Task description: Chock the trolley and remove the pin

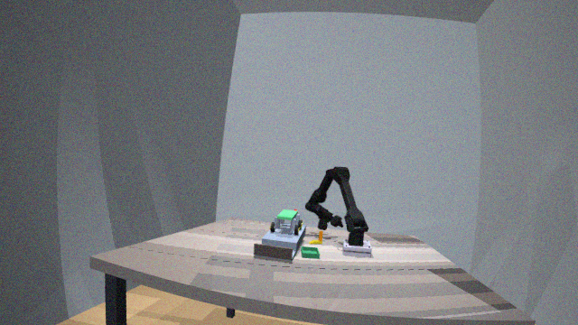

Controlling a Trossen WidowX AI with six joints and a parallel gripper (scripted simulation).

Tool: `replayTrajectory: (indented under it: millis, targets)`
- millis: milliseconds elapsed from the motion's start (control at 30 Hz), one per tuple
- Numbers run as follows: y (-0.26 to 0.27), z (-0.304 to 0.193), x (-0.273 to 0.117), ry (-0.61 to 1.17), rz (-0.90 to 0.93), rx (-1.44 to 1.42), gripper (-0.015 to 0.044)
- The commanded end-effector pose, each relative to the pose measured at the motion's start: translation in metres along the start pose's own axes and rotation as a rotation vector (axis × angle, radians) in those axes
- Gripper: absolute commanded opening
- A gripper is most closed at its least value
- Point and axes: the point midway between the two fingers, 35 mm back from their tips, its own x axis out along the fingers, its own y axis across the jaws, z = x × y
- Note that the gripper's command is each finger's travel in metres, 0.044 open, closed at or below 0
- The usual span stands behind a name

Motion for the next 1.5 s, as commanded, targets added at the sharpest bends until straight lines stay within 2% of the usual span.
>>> replayTrajectory:
  millis: [0,233,567,900,1300,1467]
  targets:
    - [0.0,0.0,-0.001,-0.005,-0.001,0.007,0.0374]
    - [0.013,0.004,-0.032,-0.181,0.01,0.286,0.019]
    - [0.045,0.012,-0.086,-0.441,0.15,0.707,0.019]
    - [0.089,0.017,-0.141,-0.634,0.434,1.089,0.019]
    - [0.153,0.017,-0.204,-0.697,0.926,1.459,0.019]
    - [0.157,0.017,-0.208,-0.693,0.957,1.476,0.019]
